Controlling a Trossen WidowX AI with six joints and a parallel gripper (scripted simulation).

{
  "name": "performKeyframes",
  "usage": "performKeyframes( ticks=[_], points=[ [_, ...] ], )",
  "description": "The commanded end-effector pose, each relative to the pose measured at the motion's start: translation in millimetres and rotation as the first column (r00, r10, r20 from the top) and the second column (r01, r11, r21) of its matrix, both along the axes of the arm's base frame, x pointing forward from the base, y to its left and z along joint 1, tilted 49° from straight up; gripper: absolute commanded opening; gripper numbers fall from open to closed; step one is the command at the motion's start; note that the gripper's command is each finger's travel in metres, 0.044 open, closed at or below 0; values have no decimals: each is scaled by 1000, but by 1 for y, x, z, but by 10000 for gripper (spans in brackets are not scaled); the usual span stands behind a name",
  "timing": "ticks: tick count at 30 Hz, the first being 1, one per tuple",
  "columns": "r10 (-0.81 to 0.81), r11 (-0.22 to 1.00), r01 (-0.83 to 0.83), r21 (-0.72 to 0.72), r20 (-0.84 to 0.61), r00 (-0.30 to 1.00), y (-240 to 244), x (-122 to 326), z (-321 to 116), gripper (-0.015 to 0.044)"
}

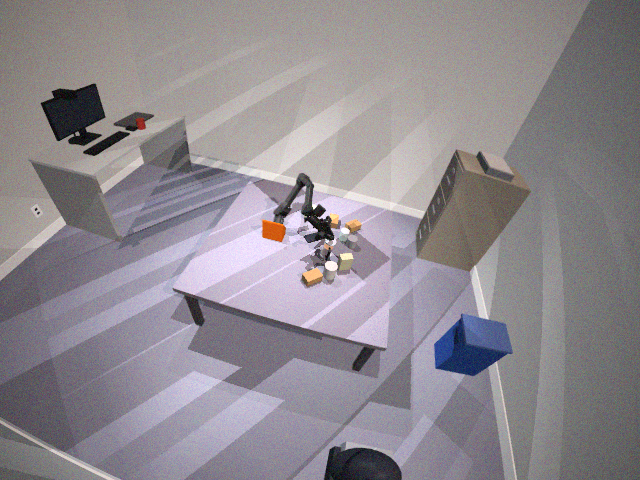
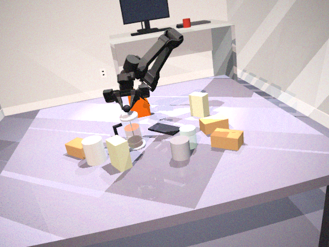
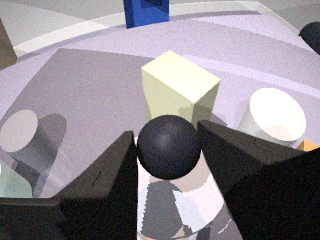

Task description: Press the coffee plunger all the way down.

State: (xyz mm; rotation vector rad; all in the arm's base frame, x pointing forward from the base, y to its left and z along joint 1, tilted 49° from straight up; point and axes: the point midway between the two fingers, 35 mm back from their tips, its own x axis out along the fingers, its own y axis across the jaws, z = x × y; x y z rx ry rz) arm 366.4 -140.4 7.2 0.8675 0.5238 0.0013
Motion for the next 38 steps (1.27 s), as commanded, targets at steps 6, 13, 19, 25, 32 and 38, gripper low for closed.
performKeyframes(
  ticks=[6, 13, 19, 25, 32, 38],
  points=[
    [0, 1000, 0, 0, 0, 1000, 0, 0, 0, 206],
    [0, 1000, 0, 0, 0, 1000, 0, 0, 0, 390],
    [0, 1000, 0, 0, -1, 1000, -2, 0, 1, 440],
    [5, 1000, -6, -1, -18, 1000, -35, -11, 35, 440],
    [5, 1000, -5, 7, -18, 1000, -51, -21, 58, 440],
    [5, 1000, -5, 7, -18, 1000, -51, -22, 57, 440]
  ],
)
